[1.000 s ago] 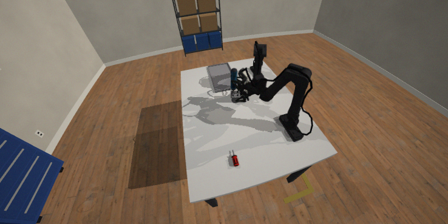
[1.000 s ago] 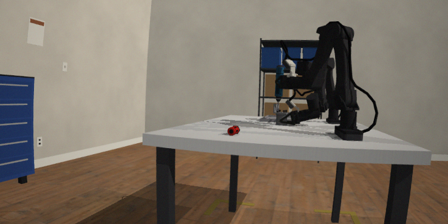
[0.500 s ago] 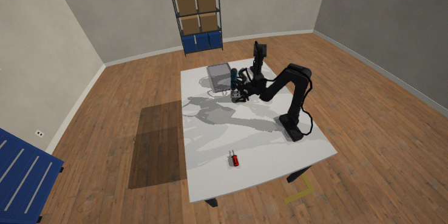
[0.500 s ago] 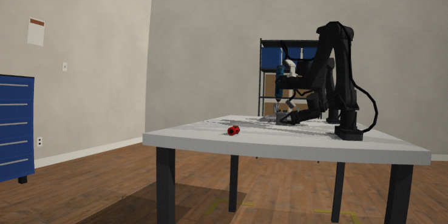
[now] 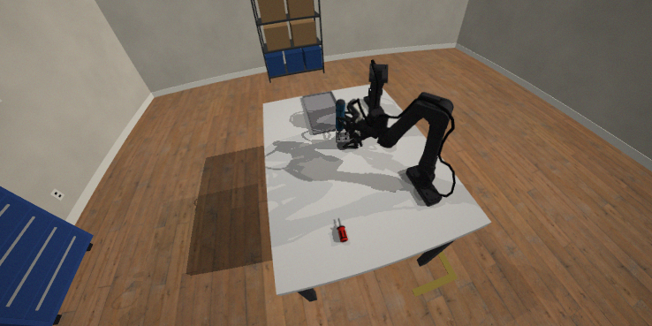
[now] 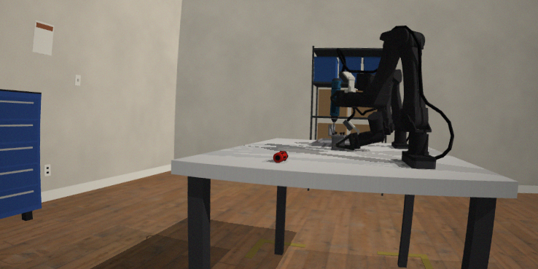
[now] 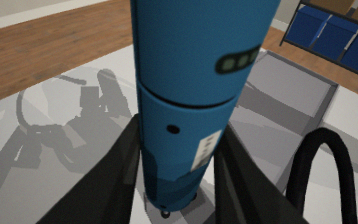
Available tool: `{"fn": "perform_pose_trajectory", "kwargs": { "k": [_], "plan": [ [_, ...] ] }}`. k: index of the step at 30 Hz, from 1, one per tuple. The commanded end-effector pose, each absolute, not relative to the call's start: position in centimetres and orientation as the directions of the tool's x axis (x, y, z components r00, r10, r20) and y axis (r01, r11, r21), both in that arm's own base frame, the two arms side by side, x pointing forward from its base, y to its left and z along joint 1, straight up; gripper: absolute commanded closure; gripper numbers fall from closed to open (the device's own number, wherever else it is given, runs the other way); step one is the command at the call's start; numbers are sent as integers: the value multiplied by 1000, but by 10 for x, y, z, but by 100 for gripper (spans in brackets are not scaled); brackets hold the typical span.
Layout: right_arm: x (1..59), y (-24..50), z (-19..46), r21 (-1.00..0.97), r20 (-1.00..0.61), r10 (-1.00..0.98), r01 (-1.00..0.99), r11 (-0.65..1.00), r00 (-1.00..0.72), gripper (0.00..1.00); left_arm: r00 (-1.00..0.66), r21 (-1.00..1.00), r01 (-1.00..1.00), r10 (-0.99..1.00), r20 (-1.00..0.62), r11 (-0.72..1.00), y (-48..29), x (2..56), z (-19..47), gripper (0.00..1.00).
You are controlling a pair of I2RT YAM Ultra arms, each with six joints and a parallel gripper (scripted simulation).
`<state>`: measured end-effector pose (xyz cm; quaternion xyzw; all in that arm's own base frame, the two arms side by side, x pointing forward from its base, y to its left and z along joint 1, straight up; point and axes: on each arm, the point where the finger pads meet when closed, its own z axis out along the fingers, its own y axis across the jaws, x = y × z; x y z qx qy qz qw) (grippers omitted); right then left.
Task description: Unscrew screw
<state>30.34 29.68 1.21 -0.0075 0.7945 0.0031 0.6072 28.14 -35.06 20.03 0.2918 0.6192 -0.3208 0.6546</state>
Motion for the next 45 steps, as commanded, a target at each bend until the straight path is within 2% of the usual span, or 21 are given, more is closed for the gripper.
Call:
{"fn": "perform_pose_trajectory", "kwargs": {
  "k": [1, 45],
  "plan": [
    [304, 297, 16, 6, -967, 3, -11, 1000, -255, 41, 34, -17, 780, -69, -997, 625, -346, 282, 199, 58],
    [304, 297, 16, 6, -967, 3, -11, 1000, -255, 41, 36, -17, 780, -71, -997, 625, -346, 282, 199, 58]
  ]
}}
